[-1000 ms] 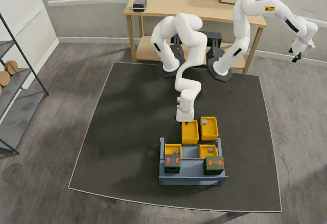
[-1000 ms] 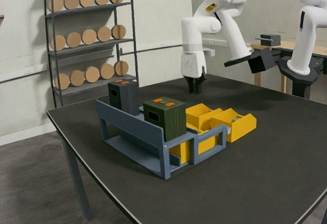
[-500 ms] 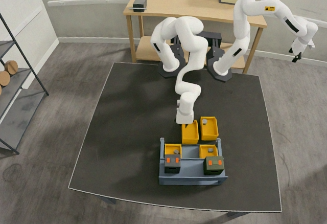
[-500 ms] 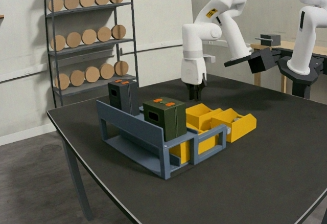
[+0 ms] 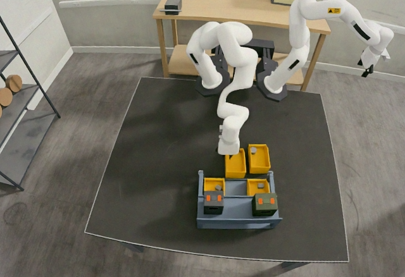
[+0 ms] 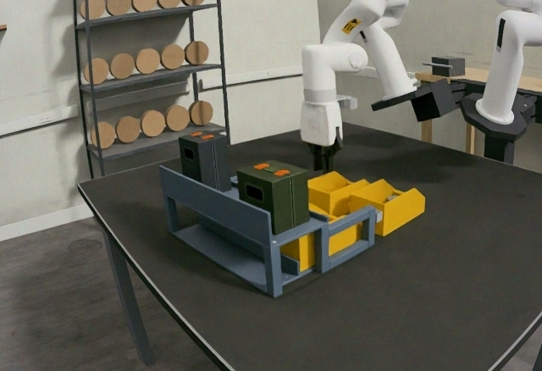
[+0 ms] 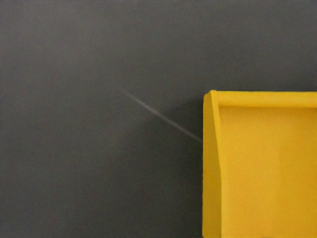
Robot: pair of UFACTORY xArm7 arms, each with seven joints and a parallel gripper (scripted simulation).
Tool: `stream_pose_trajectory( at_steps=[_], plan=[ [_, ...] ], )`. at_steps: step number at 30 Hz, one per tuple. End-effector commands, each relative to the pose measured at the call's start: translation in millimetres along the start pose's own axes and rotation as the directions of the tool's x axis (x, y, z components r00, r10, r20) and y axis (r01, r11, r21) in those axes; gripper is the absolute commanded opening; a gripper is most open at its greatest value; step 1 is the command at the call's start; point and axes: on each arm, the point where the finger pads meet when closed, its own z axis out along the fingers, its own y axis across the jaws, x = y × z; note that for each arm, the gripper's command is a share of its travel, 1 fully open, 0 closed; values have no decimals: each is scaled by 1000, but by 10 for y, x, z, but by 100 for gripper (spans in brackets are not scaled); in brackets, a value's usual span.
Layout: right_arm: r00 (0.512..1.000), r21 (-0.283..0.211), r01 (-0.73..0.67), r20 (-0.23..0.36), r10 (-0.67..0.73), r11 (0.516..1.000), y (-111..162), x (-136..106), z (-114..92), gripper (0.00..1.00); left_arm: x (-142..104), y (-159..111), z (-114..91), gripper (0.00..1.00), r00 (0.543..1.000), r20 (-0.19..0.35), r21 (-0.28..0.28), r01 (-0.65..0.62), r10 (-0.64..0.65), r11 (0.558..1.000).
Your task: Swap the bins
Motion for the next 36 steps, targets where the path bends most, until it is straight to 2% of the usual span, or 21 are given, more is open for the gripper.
stream_pose_trajectory(
  at_steps=[1,22,36],
  plan=[
    [1000,-2,0,4,0,1000,7,-18,-7,27,10,-1,-16,100,1000,-4,-1,1,-1,1000],
    [1000,-2,0,4,0,1000,7,-18,-1,27,10,-1,-16,100,1000,-4,-1,1,-1,1000],
    [1000,-2,0,4,0,1000,7,-18,95,27,10,-1,-16,100,1000,-4,-1,1,-1,1000]
  ],
)
